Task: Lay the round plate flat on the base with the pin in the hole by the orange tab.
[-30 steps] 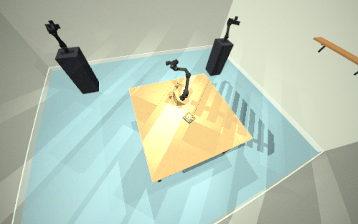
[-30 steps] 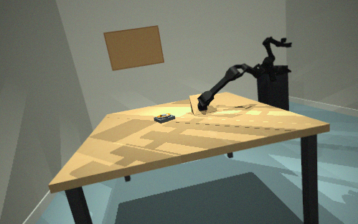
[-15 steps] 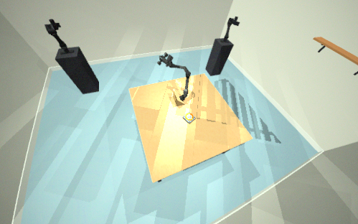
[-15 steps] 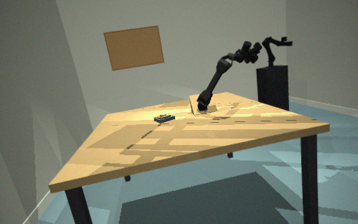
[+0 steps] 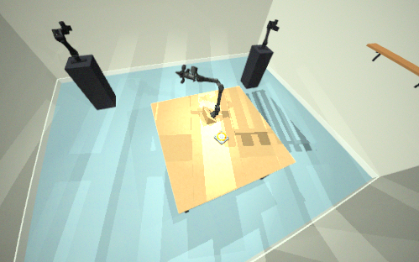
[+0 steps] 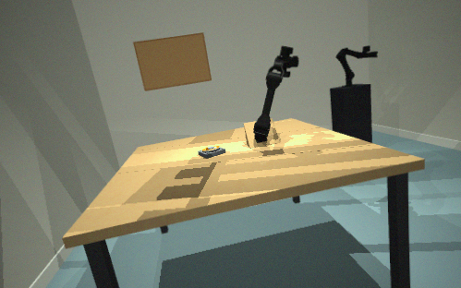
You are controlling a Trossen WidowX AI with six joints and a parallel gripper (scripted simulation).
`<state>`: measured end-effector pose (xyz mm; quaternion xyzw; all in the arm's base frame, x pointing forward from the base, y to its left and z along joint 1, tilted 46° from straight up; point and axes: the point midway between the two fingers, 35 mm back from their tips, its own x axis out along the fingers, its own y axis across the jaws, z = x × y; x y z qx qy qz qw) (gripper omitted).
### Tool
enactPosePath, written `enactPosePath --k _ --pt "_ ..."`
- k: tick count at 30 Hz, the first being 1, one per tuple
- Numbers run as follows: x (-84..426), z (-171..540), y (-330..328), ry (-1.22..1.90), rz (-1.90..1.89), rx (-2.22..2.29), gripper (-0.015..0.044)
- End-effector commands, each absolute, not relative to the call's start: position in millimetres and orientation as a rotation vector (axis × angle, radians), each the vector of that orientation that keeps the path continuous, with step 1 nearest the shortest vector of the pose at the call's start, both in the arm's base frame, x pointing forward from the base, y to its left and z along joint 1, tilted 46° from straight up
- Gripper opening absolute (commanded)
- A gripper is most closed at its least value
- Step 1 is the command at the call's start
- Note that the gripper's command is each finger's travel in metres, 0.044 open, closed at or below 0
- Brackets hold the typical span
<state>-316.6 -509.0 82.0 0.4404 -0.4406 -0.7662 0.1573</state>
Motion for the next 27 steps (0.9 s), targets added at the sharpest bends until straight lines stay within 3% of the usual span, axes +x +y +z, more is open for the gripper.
enactPosePath --k 1,12,21,27 --pt "-245 71 -533 -0.901 -2.13 1.348 0.0" --pt "-55 44 -545 -0.137 -1.803 1.455 0.0" --pt "107 30 -496 0.465 -1.368 1.364 0.0" --pt "184 27 -445 0.736 -1.084 1.267 0.0"
